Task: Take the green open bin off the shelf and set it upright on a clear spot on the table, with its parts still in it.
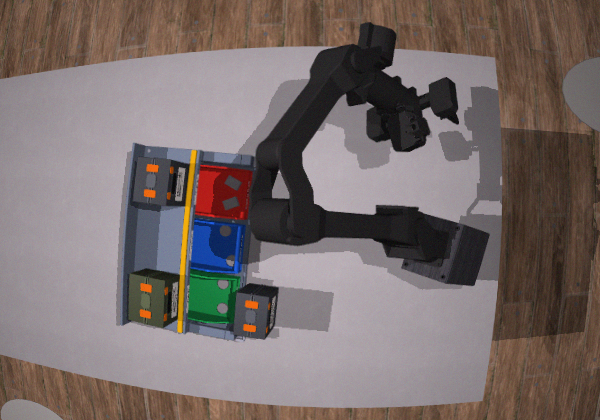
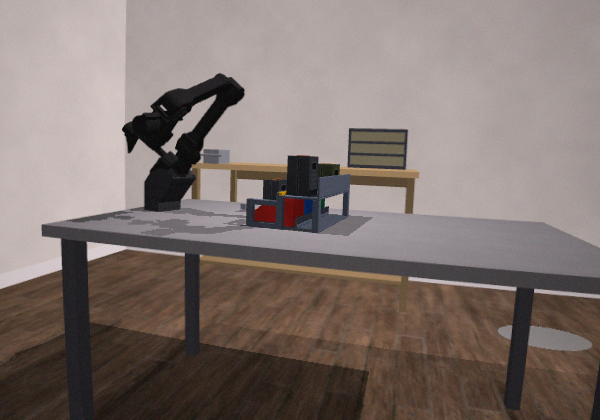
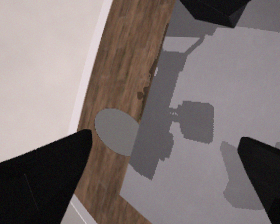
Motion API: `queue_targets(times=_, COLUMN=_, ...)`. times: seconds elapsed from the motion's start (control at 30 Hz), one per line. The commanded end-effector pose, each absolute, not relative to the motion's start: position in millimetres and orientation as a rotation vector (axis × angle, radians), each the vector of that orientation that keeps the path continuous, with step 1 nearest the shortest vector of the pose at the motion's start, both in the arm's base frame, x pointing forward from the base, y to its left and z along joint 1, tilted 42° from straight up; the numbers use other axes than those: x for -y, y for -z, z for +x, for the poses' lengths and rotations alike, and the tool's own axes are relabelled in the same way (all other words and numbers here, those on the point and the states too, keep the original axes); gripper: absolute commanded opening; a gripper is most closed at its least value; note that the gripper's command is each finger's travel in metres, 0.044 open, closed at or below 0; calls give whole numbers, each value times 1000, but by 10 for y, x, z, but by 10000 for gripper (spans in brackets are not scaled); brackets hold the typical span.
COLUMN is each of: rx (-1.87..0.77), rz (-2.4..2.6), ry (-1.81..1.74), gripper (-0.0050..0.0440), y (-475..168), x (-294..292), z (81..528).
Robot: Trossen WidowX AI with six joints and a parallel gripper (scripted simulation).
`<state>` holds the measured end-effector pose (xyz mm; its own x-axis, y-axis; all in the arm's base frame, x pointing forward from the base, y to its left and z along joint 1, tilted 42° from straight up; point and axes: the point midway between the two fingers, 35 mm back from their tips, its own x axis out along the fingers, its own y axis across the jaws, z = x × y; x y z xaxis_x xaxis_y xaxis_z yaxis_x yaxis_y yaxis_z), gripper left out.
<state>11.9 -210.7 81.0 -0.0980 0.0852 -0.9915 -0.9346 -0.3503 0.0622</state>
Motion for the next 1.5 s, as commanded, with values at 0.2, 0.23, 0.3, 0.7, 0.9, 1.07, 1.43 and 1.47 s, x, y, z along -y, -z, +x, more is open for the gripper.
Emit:
queue_targets(times=0.2, rx=-1015, rz=-1355, ry=-1569, gripper=440, y=-839, x=2125, z=119)
queue_targets(times=0.23, rx=-1015, rz=-1355, ry=-1569, gripper=440, y=-839, x=2125, z=119)
queue_targets(times=0.3, rx=-1015, rz=-1355, ry=-1569, gripper=440, y=-839, x=2125, z=119)
queue_targets(times=0.7, rx=-1008, rz=-1391, ry=-1587, gripper=440, y=-852, x=2154, z=162)
queue_targets(times=0.9, rx=-972, rz=-1537, ry=-1657, gripper=440, y=-904, x=2272, z=335)
queue_targets(times=1.07, rx=-972, rz=-1537, ry=-1657, gripper=440, y=-904, x=2272, z=335)
queue_targets(times=1.43, rx=-909, rz=-1710, ry=-1750, gripper=440, y=-911, x=2309, z=468)
queue_targets(times=1.47, rx=-909, rz=-1710, ry=-1750, gripper=440, y=-911, x=2309, z=468)
